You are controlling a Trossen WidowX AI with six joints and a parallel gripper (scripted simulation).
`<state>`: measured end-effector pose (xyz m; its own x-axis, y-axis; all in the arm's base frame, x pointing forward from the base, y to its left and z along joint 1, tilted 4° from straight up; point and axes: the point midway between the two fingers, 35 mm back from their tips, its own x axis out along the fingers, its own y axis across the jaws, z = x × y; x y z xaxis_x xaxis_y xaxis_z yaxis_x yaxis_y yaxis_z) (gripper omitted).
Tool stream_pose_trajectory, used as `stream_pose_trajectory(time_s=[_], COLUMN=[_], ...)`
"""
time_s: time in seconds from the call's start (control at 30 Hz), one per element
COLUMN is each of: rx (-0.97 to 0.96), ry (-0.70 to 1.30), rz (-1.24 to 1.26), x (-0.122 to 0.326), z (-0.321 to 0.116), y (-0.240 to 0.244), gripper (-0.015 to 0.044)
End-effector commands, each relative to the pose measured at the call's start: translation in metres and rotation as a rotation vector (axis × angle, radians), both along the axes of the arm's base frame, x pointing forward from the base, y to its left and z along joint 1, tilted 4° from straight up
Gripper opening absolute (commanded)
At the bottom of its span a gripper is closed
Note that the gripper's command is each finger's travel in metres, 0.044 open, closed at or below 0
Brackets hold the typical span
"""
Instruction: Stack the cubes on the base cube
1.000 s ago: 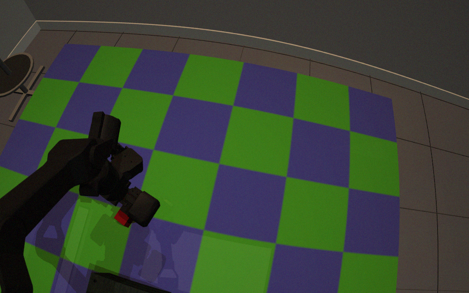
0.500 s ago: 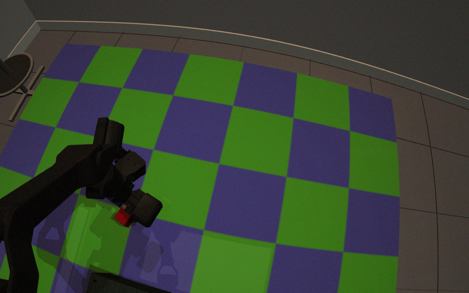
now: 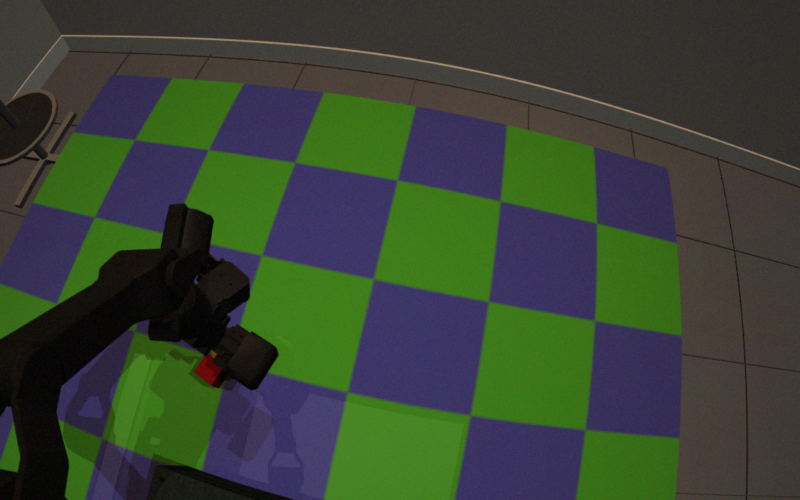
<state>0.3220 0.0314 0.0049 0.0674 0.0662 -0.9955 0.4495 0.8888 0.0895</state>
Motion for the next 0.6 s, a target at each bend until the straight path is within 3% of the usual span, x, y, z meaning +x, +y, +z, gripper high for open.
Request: stream_pose_trajectory(time_s=[0.0, 0.57], rx=[-0.003, -0.003], ry=[0.006, 0.006], rz=[-0.003, -0.003], x=[-0.0007, -0.0006], z=[-0.0023, -0.0038], y=[-0.0002, -0.0001], gripper=[0.0105, 0.0105])
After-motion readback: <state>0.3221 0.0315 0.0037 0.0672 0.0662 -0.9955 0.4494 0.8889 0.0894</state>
